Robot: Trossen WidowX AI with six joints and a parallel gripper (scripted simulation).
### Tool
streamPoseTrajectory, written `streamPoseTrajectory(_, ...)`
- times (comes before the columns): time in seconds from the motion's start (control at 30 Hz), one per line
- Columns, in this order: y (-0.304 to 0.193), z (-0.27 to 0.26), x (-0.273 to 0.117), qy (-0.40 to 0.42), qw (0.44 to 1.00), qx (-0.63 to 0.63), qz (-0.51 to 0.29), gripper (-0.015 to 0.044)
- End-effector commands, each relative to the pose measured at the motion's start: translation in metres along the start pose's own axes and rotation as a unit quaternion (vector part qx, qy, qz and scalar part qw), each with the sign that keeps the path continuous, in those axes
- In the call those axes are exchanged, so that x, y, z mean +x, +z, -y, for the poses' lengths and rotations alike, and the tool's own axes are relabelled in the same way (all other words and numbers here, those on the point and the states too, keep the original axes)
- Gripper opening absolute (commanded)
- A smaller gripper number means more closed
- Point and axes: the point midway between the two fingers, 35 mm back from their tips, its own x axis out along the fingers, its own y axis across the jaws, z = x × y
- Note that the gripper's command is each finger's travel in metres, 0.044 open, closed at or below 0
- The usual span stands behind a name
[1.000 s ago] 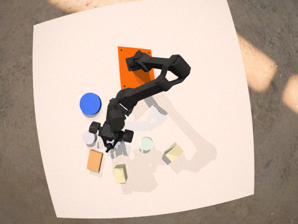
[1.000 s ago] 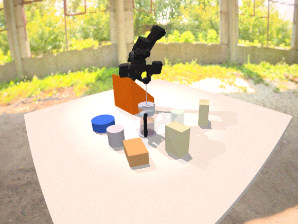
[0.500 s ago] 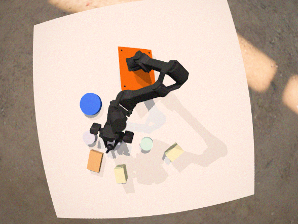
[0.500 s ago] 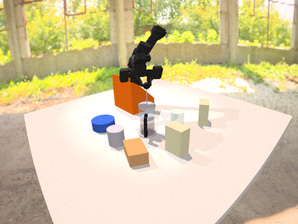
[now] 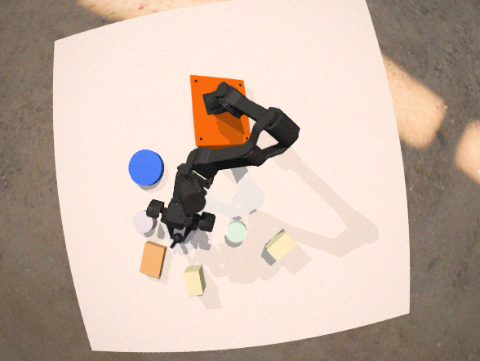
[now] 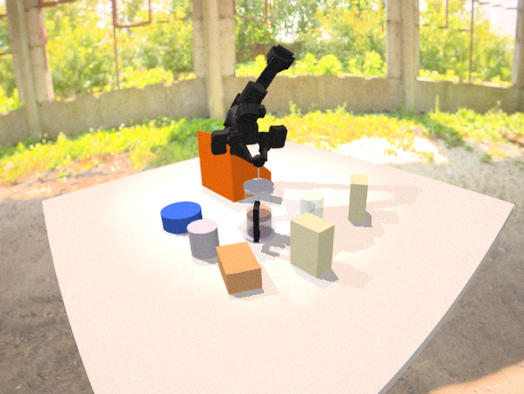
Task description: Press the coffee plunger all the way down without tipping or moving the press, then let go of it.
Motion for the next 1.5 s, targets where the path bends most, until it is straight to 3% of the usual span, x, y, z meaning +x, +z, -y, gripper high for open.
streamPoseTrajectory(0.0, -0.027, -0.001, 0.008, 0.001, 0.999, 0.010, -0.031, 0.0120)
streamPoseTrajectory(1.47, -0.020, 0.001, 0.025, 0.002, 0.999, 0.010, -0.031, 0.0120)
